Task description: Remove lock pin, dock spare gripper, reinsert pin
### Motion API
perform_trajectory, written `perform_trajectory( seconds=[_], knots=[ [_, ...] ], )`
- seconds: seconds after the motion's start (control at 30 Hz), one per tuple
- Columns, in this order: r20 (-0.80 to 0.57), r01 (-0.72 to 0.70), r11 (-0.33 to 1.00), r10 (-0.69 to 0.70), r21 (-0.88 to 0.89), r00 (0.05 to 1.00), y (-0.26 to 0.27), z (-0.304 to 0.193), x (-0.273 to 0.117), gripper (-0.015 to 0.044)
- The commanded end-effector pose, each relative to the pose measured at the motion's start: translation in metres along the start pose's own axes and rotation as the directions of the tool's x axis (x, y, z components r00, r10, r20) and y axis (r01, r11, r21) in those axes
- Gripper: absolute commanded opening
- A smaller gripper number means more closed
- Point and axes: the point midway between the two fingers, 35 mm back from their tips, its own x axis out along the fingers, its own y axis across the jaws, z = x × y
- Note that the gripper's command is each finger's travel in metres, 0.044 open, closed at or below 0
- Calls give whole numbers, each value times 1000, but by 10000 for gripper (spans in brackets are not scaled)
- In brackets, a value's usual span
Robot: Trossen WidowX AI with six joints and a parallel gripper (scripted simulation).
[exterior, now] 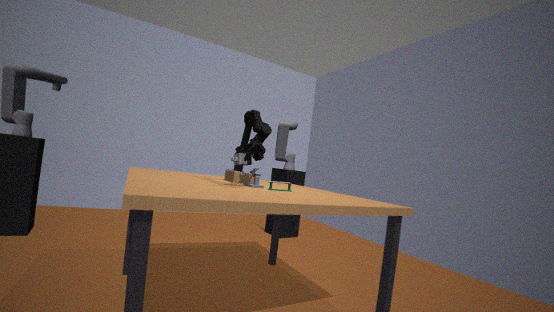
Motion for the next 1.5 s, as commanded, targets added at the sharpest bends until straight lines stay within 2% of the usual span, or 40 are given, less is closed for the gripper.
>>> perform_trajectory(
  seconds=[0.0, 0.63, 1.47],
  knots=[
    [-2, 42, 995, -42, 93, 999, 1, -5, -13, 0],
    [43, 144, 865, -187, 480, 981, 18, -3, -52, 0],
    [89, 124, 513, -371, 850, 924, 44, 9, -93, 0]
  ],
)
